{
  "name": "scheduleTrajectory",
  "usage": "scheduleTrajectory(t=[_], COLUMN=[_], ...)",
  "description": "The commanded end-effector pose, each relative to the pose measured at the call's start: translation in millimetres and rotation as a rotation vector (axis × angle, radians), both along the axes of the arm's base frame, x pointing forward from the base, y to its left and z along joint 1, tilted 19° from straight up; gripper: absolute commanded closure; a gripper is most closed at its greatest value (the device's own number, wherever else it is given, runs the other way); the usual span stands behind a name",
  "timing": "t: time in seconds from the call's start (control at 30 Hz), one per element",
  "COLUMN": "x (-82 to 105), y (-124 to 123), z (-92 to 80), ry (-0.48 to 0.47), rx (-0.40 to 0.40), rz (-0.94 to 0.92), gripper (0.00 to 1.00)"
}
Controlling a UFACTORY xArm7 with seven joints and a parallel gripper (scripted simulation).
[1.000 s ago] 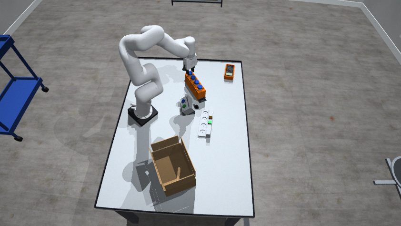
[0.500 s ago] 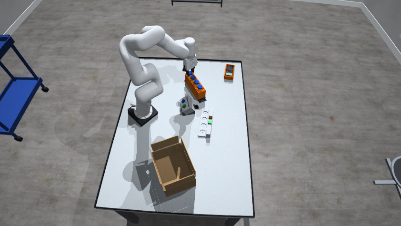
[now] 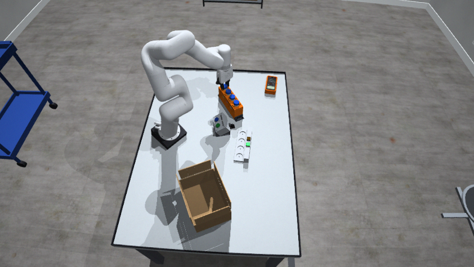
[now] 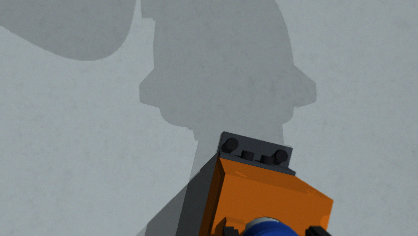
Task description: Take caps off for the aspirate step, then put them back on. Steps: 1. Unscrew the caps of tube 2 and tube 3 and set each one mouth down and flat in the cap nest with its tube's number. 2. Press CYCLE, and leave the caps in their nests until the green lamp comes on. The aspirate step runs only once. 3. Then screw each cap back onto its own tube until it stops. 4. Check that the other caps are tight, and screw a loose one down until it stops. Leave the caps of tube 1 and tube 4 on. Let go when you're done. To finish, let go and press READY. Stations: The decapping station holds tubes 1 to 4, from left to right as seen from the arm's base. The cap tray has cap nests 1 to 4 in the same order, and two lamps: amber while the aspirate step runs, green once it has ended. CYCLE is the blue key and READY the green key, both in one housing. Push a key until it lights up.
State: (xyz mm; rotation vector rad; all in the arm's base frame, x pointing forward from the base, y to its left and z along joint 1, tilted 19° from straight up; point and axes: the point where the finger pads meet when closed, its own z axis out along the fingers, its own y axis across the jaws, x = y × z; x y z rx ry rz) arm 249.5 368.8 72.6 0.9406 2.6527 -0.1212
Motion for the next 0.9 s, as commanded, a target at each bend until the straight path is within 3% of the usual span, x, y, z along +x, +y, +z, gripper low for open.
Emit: scheduleTrajectory(t=[0.0, 0.87], x=[0.3, 0.3], y=[1.7, 1.6], z=[1.3, 1.3], ry=[-0.001, -0.079], rx=[0.004, 0.118], rz=[0.002, -0.395], gripper=[1.0, 1.0])
